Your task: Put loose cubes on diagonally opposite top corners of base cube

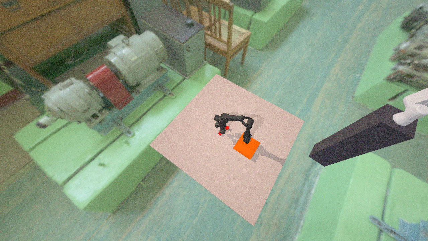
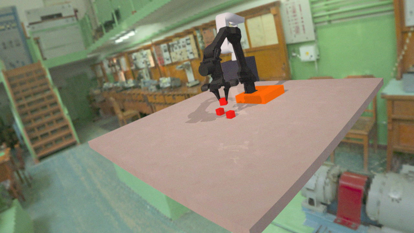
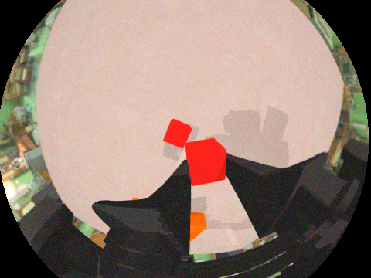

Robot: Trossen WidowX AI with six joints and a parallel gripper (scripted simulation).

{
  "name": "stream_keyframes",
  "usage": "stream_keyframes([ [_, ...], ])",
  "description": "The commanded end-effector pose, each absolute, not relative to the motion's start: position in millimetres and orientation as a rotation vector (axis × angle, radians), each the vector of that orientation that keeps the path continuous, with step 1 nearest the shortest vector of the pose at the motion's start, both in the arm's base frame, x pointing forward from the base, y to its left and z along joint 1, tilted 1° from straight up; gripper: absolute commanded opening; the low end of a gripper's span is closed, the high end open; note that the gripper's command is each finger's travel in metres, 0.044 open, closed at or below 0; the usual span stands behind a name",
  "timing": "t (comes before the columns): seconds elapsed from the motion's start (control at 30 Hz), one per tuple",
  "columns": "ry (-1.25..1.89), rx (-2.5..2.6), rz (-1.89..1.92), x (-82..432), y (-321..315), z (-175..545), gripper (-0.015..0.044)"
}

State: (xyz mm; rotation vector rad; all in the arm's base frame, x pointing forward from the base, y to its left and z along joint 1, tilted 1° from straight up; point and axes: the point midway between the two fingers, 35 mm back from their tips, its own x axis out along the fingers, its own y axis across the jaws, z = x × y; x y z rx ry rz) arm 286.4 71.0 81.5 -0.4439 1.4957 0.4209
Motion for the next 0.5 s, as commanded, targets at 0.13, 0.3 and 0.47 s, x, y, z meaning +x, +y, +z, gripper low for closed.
stream_keyframes([
  [0.13,1.469,-0.584,0.555,274.9,89.7,74.6,0.0105],
  [0.3,1.469,-0.587,0.558,274.7,90.2,74.4,0.0105],
  [0.47,1.469,-0.587,0.558,274.7,90.2,74.4,0.0105],
])
